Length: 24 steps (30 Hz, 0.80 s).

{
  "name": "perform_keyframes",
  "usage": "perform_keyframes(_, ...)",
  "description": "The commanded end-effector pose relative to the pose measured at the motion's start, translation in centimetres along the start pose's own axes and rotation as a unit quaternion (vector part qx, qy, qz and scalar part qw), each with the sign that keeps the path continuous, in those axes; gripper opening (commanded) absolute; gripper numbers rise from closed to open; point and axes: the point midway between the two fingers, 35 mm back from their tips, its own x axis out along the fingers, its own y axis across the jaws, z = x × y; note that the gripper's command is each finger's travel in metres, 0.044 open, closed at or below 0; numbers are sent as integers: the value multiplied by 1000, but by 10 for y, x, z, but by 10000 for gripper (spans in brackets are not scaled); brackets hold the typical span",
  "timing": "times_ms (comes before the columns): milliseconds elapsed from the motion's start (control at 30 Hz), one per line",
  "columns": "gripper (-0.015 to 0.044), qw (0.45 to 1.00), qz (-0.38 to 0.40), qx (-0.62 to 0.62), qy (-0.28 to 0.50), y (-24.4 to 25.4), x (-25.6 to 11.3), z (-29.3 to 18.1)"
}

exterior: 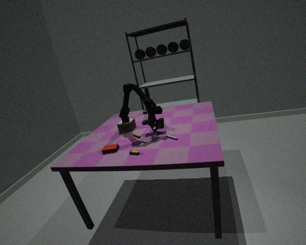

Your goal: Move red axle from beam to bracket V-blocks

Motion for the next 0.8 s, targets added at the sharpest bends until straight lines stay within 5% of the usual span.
perform_keyframes(0,0,1000,-3,3,2,-2,3,-2)
perform_keyframes(567,440,1000,-3,3,2,0,-12,0)
perform_keyframes(767,440,1000,-3,3,2,0,-26,0)
